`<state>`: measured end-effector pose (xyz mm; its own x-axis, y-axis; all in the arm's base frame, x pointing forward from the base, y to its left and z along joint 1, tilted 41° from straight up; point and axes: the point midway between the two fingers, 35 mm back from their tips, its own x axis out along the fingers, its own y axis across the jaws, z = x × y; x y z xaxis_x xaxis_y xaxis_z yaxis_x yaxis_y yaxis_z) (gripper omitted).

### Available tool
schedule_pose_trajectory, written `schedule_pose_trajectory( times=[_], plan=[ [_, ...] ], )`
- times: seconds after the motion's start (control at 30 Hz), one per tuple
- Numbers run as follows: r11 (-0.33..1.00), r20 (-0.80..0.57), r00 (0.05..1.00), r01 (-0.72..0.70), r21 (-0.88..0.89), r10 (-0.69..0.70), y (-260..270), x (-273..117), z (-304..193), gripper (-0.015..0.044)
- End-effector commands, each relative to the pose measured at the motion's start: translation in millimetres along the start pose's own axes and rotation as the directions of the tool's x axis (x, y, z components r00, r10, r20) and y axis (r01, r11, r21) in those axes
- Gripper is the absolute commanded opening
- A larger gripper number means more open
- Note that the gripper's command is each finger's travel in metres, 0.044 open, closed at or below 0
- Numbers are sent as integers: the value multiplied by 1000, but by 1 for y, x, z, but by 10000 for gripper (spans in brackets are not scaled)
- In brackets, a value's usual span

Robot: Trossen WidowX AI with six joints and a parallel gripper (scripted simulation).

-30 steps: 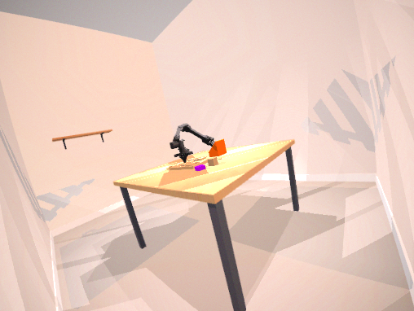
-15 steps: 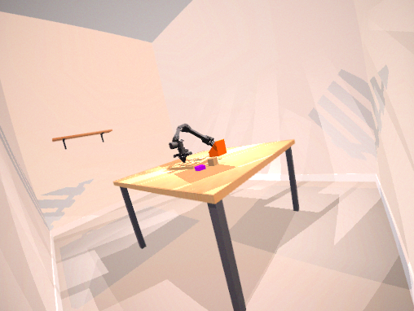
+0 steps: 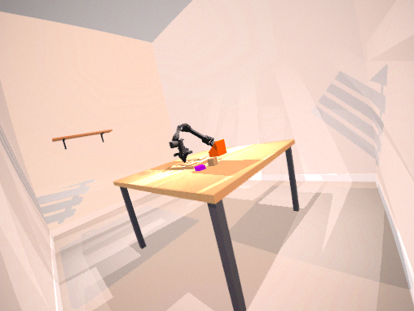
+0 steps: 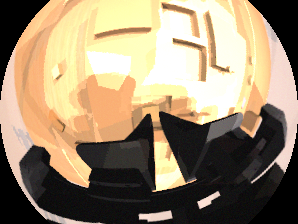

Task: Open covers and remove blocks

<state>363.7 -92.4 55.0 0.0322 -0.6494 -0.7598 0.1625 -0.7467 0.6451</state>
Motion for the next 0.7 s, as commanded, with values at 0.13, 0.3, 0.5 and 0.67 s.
schedule_pose_trajectory(
  times=[0.13,0.3,0.5,0.67],
  plan=[
    [1000,-11,1000,-4,9,4,1,-44,-1,144],
    [998,-11,1000,-5,-65,4,1,-49,-1,144],
    [970,-11,1000,-7,-243,5,1,-49,-1,144],
    [923,-11,1000,-9,-386,5,1,-50,-1,144]
  ],
)
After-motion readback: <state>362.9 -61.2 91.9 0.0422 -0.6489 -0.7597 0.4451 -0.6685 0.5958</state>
